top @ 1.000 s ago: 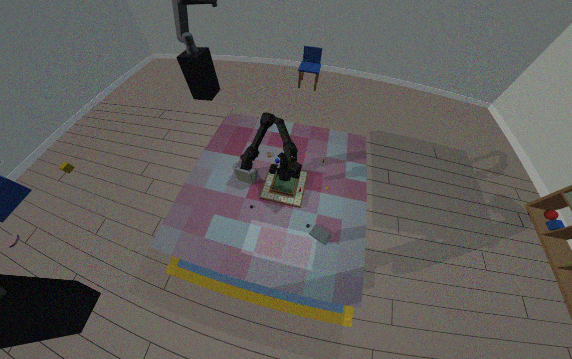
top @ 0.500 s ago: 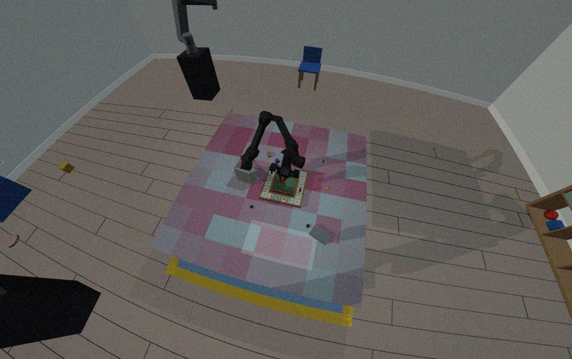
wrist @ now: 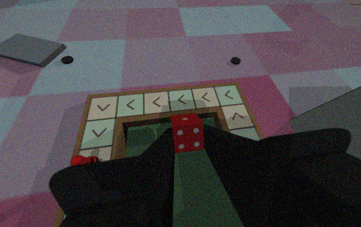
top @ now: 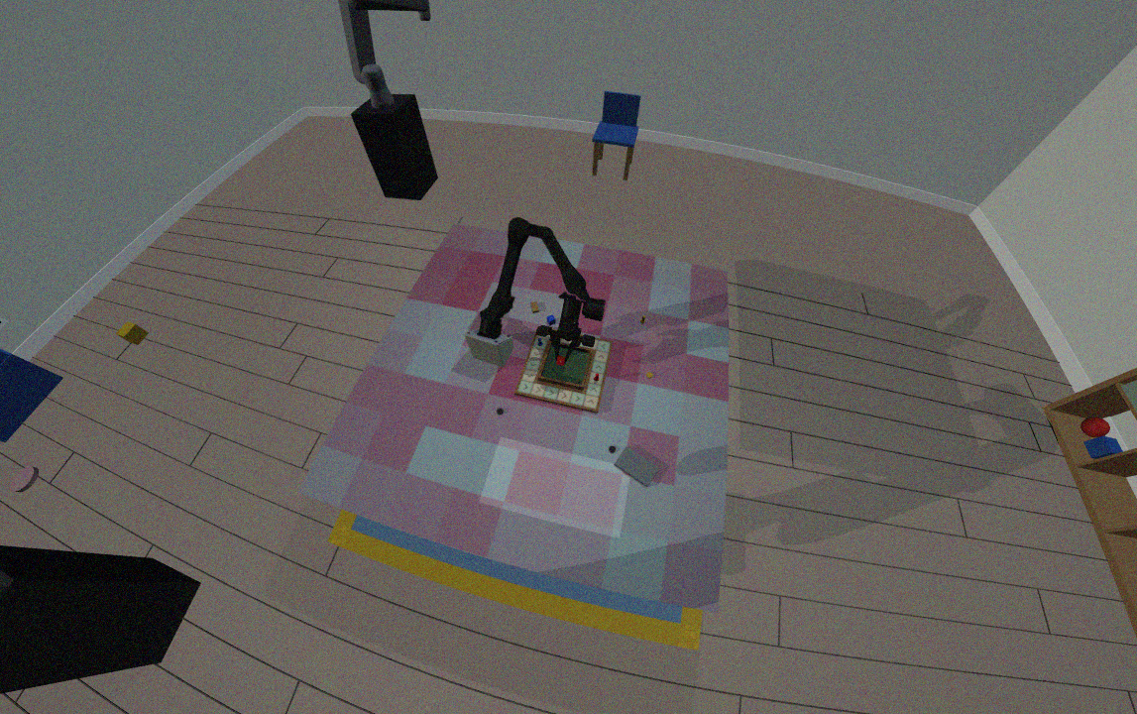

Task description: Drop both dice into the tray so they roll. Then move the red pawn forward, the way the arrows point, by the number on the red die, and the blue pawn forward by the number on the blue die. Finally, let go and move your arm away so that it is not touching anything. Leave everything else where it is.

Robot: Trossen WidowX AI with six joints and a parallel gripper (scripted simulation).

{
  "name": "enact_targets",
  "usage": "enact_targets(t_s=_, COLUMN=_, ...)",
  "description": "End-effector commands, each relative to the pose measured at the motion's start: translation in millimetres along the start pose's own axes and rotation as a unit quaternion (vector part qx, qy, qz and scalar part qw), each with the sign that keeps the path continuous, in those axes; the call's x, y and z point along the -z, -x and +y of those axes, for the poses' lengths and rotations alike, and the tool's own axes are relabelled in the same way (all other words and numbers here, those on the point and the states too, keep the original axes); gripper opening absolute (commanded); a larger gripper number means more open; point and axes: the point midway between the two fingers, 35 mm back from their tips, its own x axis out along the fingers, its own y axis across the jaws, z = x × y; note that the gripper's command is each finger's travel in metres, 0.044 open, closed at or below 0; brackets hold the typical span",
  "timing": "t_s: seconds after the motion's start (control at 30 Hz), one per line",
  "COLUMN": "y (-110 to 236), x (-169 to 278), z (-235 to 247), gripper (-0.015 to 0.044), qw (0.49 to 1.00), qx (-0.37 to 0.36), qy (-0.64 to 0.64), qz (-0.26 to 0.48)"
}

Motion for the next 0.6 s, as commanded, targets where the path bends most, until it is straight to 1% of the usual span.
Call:
enact_targets(t_s=0.0, y=2, x=-2, z=0, gripper=0.0, qw=1.0, qx=-0.01, qy=-0.008, qz=-0.024)
enact_targets(t_s=0.07, y=16, x=-5, z=4, gripper=0.0, qw=1.0, qx=-0.01, qy=-0.008, qz=-0.024)
enact_targets(t_s=0.17, y=50, x=-12, z=10, gripper=0.0, qw=1.0, qx=-0.01, qy=-0.008, qz=-0.024)
enact_targets(t_s=0.57, y=51, x=-13, z=8, gripper=0.0, qw=1.0, qx=-0.01, qy=-0.008, qz=-0.024)
